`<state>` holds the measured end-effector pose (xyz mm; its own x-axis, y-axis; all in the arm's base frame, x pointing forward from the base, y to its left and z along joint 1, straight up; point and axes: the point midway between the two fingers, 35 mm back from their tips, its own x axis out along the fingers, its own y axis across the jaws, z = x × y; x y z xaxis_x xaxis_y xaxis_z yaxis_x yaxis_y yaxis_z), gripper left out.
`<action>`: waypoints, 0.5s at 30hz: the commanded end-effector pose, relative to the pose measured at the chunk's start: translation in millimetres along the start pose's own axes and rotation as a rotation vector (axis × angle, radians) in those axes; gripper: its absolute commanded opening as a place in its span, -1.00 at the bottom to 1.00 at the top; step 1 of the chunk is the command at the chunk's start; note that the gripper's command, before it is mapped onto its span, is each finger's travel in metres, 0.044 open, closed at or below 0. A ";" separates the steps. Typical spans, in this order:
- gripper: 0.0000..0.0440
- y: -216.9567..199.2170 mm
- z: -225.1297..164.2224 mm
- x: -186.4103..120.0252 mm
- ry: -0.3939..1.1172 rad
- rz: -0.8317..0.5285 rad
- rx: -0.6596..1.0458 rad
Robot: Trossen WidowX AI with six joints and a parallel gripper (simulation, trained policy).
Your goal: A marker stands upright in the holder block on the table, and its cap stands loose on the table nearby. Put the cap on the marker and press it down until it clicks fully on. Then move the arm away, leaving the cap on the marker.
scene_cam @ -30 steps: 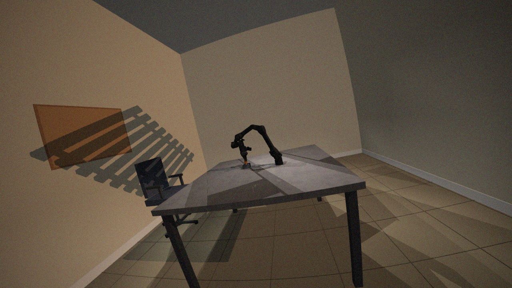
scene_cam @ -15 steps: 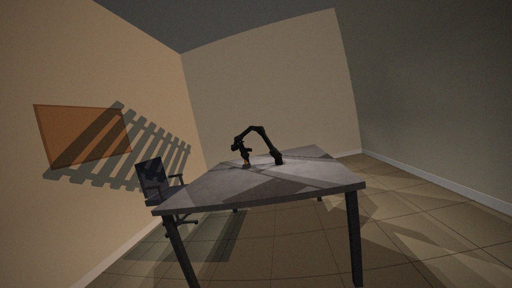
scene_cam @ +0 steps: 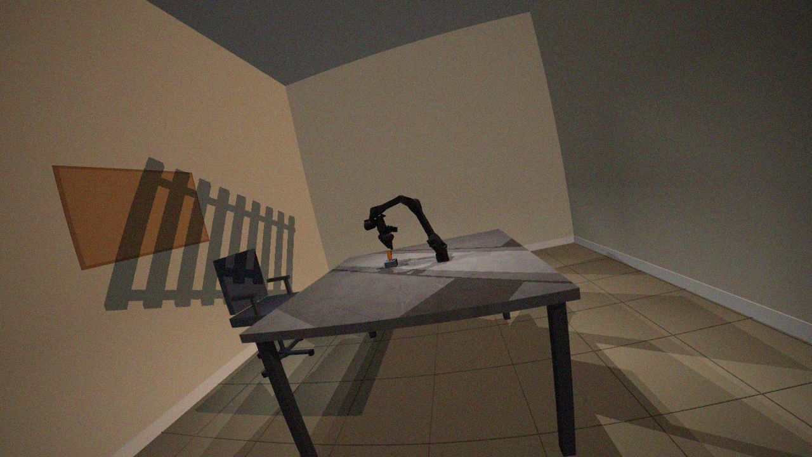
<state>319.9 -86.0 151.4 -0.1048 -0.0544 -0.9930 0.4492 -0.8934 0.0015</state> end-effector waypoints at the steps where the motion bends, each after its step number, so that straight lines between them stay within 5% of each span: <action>1: 0.72 1.7 0.0 -9.6 0.009 0.013 -0.028; 15: -0.90 0.8 -3.4 4.0 -0.019 -0.040 -0.155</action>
<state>322.9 -85.9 151.6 -0.1320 -0.0399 -0.9904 0.5656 -0.8236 -0.0423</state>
